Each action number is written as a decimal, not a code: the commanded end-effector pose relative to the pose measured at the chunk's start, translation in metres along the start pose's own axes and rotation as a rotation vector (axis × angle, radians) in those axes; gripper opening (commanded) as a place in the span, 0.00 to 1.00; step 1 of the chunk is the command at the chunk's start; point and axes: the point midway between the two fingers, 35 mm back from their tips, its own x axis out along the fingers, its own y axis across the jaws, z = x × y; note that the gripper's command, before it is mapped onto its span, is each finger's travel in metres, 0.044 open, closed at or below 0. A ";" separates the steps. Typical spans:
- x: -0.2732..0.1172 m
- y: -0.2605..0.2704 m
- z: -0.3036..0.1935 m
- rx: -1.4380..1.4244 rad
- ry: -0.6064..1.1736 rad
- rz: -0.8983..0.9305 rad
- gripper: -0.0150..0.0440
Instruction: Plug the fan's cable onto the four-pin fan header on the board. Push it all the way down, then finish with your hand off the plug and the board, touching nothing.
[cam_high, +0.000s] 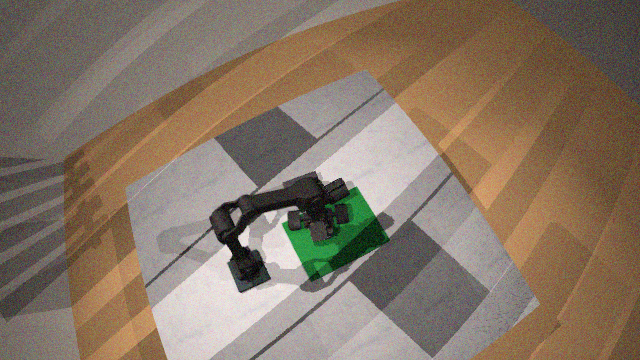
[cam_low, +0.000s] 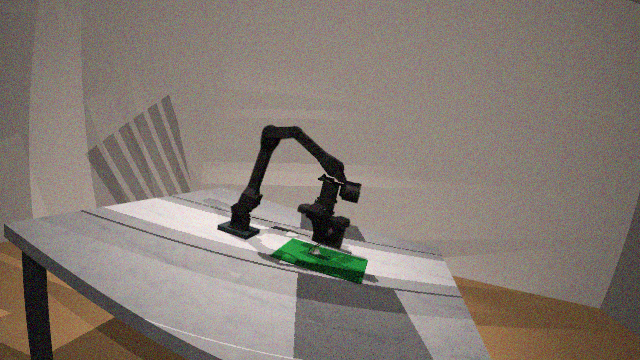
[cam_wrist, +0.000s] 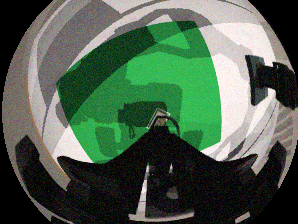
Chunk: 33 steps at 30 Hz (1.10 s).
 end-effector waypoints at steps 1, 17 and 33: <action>-0.001 0.000 -0.004 0.164 -0.002 0.003 0.25; -0.001 -0.003 -0.007 0.433 -0.001 0.003 0.25; -0.002 -0.006 -0.001 0.435 -0.002 0.003 0.25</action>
